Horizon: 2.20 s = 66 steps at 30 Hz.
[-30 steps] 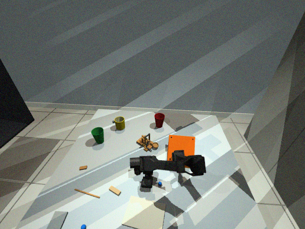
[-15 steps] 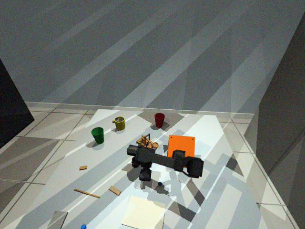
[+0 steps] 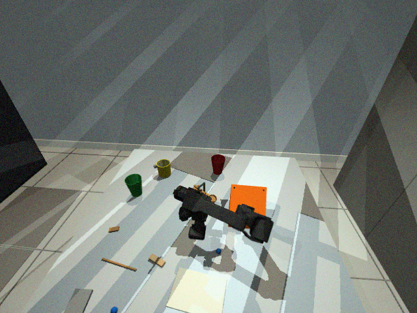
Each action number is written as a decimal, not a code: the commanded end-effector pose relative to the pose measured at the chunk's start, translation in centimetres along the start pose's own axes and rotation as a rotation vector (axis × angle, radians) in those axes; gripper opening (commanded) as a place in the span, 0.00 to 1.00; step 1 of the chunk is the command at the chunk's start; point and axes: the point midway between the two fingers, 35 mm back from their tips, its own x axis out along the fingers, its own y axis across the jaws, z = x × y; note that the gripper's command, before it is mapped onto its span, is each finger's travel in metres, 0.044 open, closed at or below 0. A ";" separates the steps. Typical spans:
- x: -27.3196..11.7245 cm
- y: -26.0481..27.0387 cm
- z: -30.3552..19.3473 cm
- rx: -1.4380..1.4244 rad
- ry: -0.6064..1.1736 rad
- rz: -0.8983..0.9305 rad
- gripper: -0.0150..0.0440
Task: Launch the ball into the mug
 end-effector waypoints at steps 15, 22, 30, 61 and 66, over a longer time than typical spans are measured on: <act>-0.3 -7.6 2.8 0.179 0.070 -0.034 0.25; -0.2 -11.1 3.2 0.262 0.093 -0.034 0.25; 0.1 -14.9 3.0 0.334 0.136 -0.026 0.25; 3.9 -26.8 -2.2 0.549 0.323 0.095 0.25; 5.1 -26.8 -2.3 0.548 0.323 0.095 0.25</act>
